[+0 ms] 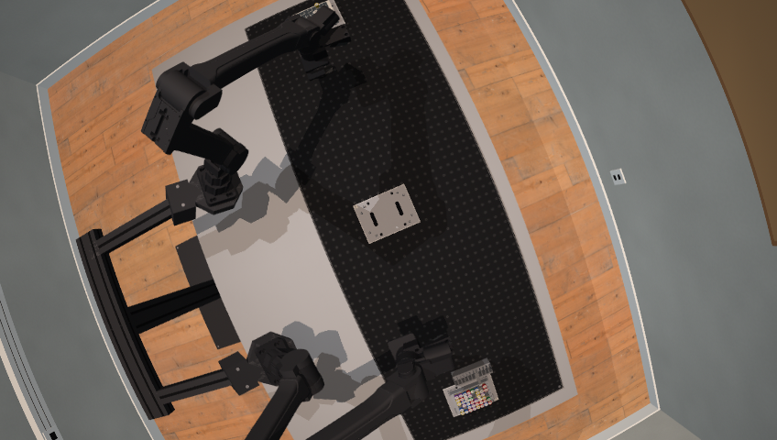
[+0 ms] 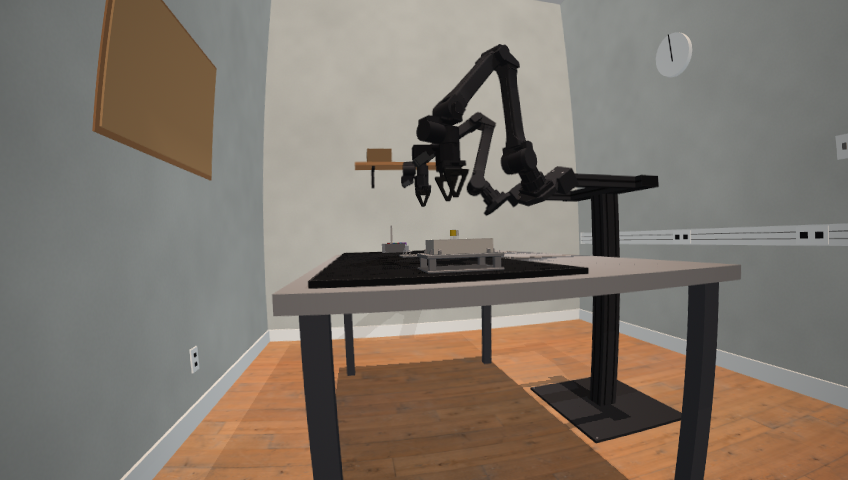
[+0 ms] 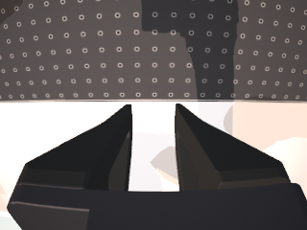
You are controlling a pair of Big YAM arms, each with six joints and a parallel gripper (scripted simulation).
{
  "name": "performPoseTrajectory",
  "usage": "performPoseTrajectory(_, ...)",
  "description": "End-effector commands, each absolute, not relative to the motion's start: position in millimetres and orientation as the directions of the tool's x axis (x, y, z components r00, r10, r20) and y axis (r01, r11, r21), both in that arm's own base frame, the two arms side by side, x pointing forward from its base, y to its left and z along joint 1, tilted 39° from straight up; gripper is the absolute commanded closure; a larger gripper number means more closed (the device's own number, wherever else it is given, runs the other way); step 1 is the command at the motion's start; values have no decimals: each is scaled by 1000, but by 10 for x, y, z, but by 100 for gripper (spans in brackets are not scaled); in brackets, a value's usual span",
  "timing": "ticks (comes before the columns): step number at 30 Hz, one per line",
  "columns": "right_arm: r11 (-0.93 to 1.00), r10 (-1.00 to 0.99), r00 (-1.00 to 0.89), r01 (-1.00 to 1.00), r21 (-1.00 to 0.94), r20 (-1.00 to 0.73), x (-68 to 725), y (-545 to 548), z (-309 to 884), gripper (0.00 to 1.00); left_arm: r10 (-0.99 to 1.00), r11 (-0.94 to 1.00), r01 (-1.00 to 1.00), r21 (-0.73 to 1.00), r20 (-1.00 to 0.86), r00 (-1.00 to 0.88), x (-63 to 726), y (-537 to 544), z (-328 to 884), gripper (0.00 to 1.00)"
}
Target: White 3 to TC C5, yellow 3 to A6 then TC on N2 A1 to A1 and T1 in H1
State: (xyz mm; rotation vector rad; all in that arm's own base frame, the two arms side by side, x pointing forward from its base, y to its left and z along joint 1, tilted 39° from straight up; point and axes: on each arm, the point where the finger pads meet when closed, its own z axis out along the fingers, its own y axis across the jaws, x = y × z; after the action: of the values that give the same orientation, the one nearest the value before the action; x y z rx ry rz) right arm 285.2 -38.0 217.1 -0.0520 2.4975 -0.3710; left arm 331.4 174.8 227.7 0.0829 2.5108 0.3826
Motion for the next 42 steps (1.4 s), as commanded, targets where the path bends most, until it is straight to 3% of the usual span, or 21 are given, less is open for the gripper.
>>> performPoseTrajectory(1,961,-113,-803,61,-270,-585,2891,-379,2296,76,125,959,-46,278,-566,-815,3253,1583,2326,0)
performPoseTrajectory(42,961,-113,-803,61,-270,-585,2891,-379,2296,76,124,960,-41,276,-551,-825,2856,313,2154,0)
